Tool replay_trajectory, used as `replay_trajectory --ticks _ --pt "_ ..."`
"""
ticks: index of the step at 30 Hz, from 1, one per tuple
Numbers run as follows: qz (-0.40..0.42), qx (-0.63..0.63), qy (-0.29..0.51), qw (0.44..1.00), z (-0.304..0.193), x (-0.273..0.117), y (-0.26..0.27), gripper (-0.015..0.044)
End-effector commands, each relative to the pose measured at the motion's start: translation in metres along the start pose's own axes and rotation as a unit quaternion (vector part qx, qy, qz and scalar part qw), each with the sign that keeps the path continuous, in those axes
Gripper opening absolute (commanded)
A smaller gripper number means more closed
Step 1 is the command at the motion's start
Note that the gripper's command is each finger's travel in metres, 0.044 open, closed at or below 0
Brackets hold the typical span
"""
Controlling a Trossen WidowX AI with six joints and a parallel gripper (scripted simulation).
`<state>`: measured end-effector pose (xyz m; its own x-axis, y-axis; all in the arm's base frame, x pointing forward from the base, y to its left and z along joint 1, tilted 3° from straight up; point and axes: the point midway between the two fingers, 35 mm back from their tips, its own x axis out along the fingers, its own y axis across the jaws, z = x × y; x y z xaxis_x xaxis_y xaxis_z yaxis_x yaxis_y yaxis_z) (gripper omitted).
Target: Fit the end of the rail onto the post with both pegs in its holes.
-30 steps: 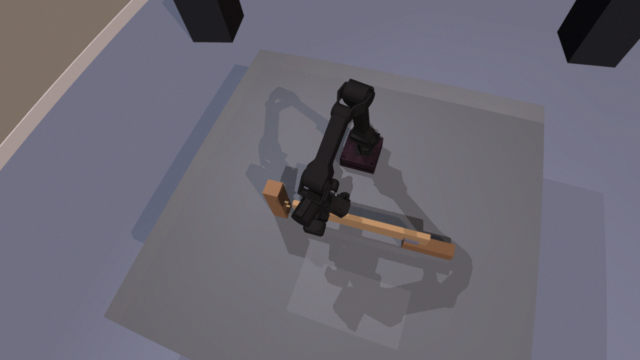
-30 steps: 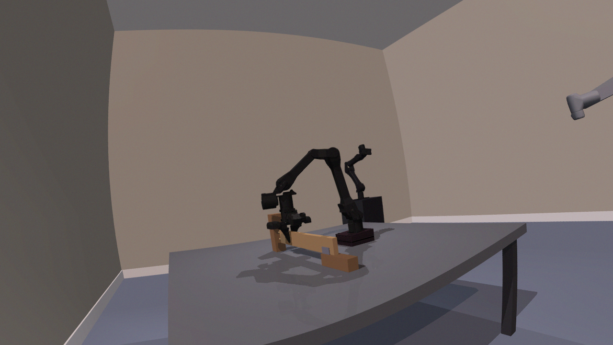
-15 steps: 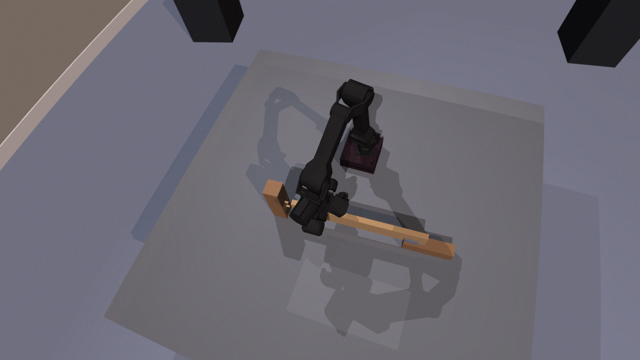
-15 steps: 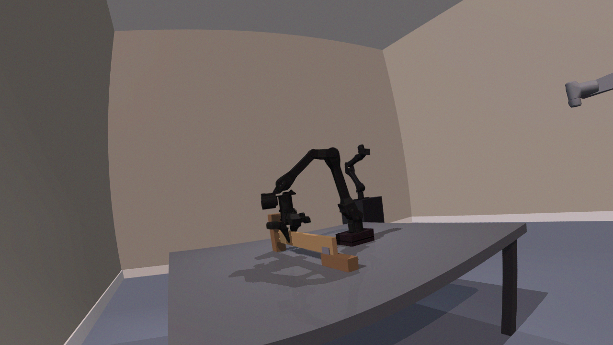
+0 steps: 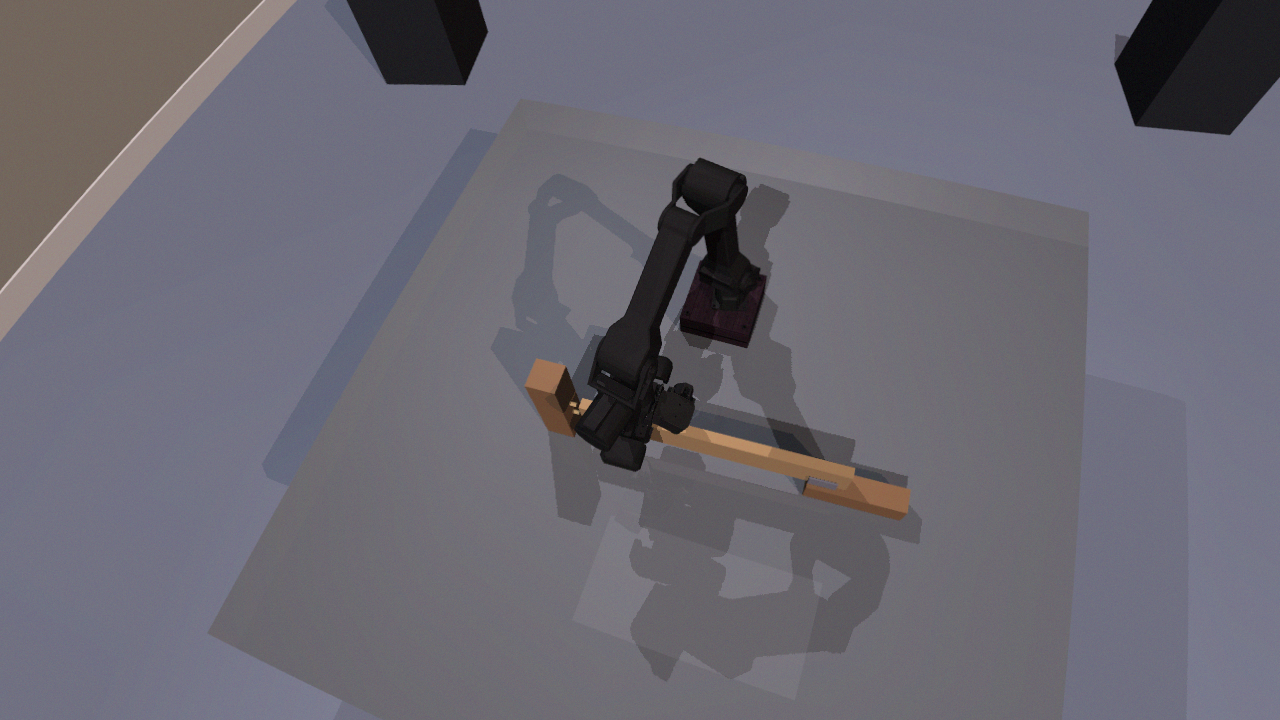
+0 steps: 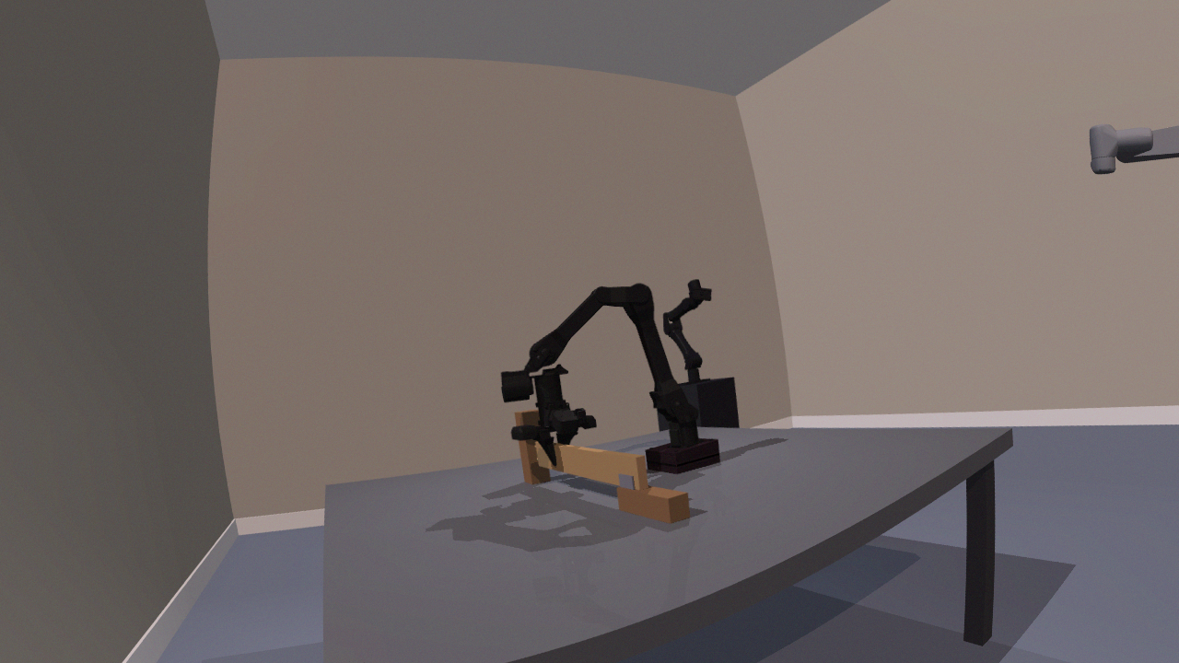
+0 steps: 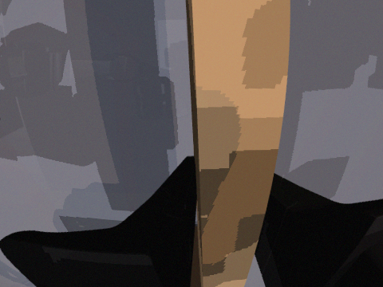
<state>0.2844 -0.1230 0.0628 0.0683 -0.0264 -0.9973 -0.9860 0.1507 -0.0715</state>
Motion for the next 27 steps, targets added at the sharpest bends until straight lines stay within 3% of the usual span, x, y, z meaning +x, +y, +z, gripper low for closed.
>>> replay_trajectory --ticks 1,27 --pt "-0.002 0.0 0.0 1.0 -0.0021 -0.0013 -0.001 0.0" --pt "-0.002 0.0 0.001 1.0 -0.0104 -0.0013 -0.0008 0.0"
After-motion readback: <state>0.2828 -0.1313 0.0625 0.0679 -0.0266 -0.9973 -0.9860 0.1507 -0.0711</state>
